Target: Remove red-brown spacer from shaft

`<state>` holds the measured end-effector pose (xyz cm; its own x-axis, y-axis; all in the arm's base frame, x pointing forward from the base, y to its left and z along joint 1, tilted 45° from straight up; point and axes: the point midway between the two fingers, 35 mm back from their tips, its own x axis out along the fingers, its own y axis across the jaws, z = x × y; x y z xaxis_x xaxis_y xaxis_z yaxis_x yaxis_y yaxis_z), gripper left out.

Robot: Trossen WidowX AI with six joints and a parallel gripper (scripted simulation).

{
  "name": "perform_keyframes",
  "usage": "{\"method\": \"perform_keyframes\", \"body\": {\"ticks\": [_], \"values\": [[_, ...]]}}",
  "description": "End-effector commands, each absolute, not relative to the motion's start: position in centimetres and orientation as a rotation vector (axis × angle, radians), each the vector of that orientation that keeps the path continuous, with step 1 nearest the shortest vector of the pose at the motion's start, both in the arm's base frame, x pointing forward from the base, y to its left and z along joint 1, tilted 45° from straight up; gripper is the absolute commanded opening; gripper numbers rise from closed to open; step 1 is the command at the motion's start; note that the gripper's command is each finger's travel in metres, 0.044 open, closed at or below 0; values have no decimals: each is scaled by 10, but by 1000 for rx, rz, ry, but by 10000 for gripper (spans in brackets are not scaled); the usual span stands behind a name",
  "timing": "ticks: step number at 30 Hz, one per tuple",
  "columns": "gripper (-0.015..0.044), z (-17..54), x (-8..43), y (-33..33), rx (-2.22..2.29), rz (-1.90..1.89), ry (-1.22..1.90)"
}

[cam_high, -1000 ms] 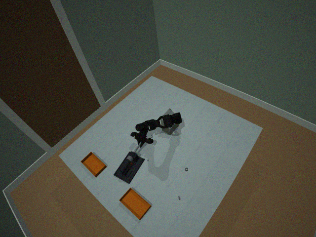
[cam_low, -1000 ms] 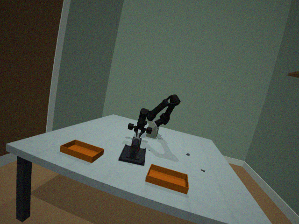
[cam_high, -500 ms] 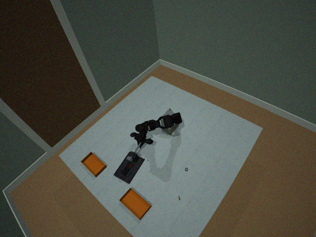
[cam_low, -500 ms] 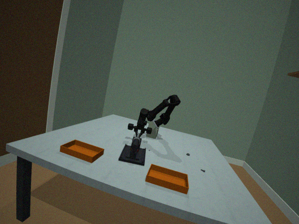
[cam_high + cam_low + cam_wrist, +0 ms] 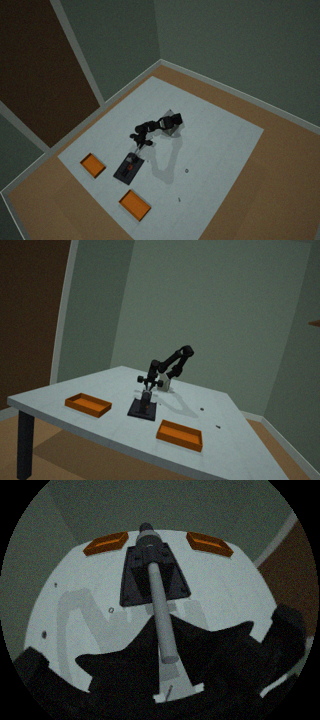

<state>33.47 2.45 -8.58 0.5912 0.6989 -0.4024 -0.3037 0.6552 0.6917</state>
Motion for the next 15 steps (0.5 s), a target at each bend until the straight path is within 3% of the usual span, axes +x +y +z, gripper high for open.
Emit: {"method": "perform_keyframes", "body": {"ticks": [1, 15], "values": [[0, -85, 339, 24, 610, 625, 715], [0, -84, 343, 25, 610, 625, 714]]}}
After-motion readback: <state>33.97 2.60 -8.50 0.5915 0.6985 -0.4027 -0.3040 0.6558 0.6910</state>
